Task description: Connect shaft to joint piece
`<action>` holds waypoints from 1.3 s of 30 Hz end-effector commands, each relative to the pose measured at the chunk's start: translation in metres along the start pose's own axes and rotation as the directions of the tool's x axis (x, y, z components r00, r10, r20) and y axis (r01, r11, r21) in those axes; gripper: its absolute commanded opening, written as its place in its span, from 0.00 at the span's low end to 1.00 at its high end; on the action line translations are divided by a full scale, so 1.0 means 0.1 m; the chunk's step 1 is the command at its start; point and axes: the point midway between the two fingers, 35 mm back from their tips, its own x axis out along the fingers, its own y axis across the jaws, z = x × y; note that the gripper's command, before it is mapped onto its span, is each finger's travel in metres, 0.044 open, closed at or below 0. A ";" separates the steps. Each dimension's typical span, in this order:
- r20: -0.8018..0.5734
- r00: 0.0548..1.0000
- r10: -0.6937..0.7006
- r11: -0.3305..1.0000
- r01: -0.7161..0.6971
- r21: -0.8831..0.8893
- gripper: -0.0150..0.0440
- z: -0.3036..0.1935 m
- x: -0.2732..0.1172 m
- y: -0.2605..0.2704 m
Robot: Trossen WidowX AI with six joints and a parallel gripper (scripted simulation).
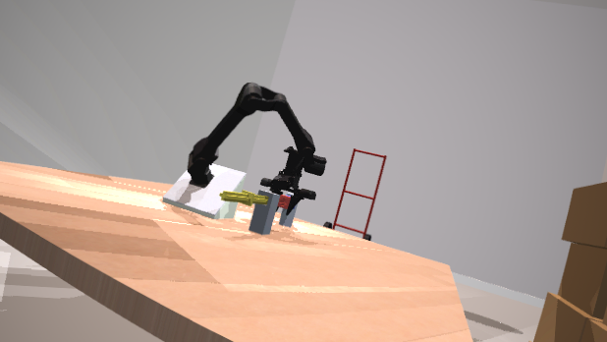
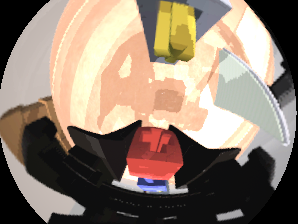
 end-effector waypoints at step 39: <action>0.128 0.992 0.009 0.993 0.007 -0.122 1.00 -0.04 -0.39 0.01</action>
